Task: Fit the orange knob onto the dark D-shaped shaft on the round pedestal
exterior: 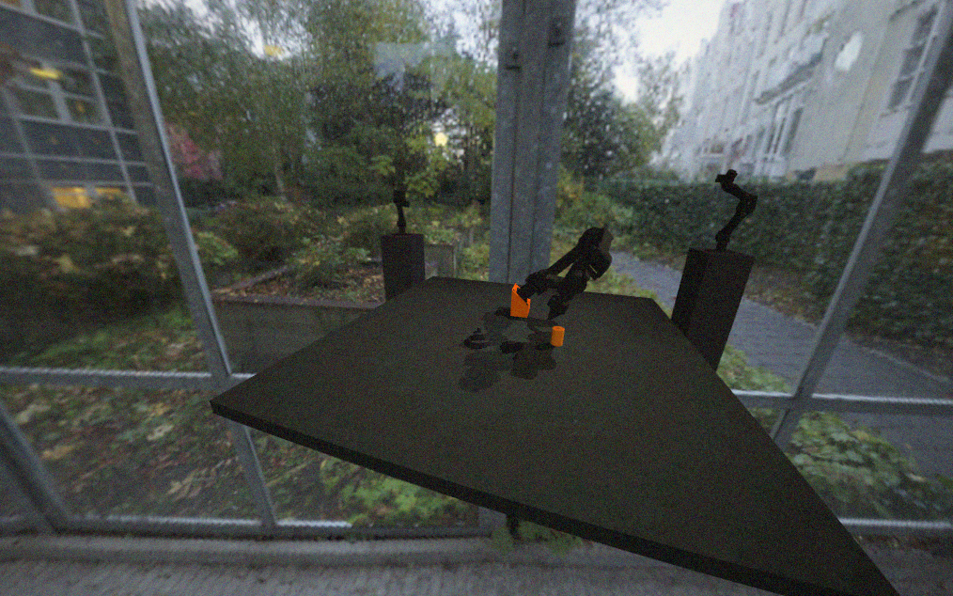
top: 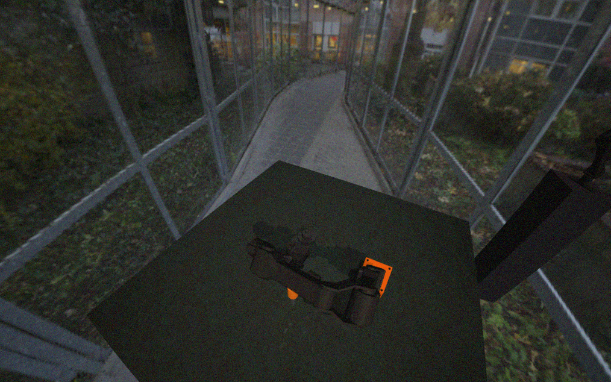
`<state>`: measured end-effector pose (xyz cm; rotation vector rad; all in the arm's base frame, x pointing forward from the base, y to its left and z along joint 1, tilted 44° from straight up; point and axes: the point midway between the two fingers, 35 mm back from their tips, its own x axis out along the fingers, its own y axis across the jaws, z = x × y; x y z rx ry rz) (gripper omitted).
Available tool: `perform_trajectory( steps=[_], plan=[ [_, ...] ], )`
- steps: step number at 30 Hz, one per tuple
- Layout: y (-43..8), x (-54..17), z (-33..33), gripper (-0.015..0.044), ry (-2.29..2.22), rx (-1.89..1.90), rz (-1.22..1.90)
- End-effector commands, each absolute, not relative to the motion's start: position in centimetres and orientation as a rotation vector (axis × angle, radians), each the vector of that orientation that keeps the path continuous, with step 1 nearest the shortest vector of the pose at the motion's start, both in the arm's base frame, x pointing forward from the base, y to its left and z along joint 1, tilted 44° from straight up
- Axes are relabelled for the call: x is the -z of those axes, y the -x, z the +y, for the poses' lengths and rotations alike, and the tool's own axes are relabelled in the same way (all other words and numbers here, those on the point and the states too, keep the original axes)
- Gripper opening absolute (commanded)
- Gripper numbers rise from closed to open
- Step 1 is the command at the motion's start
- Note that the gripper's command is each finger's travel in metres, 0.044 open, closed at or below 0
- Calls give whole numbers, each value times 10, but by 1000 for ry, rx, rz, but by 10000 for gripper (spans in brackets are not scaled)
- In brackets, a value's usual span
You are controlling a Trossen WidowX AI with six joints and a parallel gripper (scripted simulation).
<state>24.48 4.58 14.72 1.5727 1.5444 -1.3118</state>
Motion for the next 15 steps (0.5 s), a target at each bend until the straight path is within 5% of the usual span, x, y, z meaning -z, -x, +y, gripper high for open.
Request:
perform_trajectory(
  steps=[1, 15],
  plan=[
    [-255, -171, 39, 440, -1928, 902, 1642],
    [-255, -172, 38, 440, -1940, 885, 1642]
  ],
)
